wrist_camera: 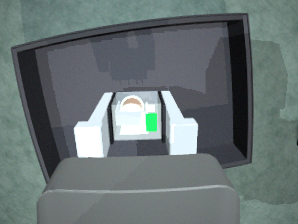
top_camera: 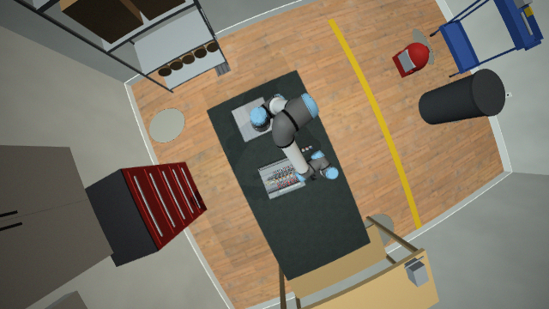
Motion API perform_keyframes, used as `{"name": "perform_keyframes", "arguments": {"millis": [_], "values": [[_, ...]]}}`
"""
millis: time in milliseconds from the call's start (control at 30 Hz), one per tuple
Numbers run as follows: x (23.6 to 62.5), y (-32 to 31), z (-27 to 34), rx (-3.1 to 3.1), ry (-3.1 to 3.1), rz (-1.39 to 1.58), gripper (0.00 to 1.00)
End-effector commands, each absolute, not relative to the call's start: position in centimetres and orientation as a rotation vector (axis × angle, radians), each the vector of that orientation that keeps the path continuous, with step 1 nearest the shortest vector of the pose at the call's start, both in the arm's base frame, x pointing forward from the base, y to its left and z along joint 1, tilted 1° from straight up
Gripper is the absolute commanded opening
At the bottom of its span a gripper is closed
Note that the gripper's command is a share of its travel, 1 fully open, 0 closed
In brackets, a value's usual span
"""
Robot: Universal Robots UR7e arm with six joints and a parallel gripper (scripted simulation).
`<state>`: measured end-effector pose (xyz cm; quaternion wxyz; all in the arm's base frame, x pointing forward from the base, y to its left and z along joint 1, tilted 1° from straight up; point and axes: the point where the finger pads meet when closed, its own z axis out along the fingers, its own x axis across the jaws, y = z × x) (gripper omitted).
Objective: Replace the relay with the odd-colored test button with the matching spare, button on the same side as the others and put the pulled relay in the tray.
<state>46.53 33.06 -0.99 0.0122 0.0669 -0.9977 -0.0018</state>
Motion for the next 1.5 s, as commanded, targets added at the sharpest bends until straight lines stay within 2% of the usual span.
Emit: {"name": "perform_keyframes", "arguments": {"millis": [0, 1467], "values": [[46.5, 33.05, -1.33, 0.205, -3.112, -0.006, 0.0], [46.54, 33.08, -2.0, 0.205, -3.112, -0.006, 0.0]]}}
